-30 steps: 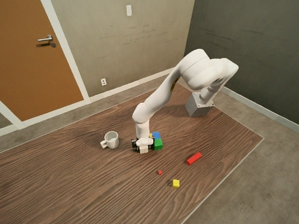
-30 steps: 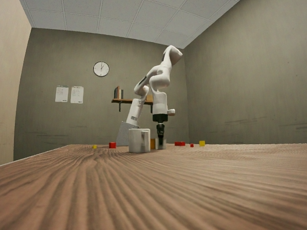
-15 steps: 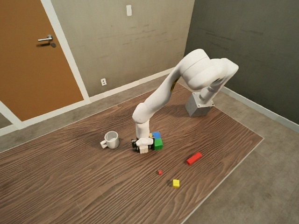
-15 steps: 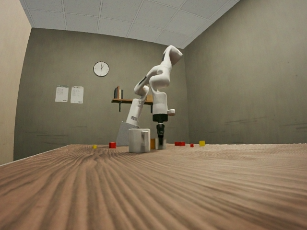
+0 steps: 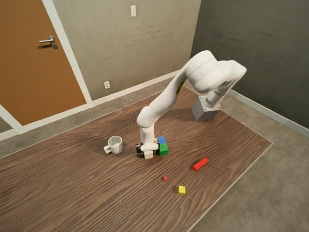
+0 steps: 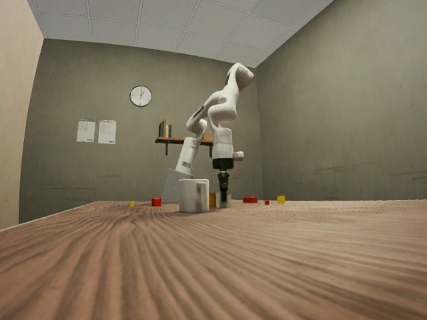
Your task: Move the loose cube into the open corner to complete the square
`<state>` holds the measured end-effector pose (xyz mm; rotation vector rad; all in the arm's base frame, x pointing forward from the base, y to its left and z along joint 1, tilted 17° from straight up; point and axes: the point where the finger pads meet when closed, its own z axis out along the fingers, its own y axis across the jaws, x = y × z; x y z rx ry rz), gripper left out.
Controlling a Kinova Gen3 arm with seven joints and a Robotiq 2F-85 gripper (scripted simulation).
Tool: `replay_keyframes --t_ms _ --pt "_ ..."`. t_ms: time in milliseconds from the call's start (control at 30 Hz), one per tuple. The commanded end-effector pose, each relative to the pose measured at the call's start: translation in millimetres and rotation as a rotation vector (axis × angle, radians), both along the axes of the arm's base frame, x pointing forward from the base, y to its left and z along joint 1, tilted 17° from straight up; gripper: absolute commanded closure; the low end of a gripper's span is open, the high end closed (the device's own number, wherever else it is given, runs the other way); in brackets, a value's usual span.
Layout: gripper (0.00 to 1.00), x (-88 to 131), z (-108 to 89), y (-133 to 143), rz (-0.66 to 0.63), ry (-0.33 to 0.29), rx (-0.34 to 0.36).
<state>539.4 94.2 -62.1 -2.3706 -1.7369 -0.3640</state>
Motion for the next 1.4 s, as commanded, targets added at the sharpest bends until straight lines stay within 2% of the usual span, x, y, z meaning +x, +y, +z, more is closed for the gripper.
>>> replay_keyframes --t_ms 0,300,800,1367 --pt "0.17 1.6 4.6 -2.2 0.0 -0.007 -0.001" --pt "0.17 0.3 16.8 -5.8 0.0 -0.007 -0.001" --pt "0.17 -4.2 59.9 -18.3 0.0 -0.007 0.0" --pt "0.17 -7.6 93.1 -28.0 0.0 -0.007 0.0"
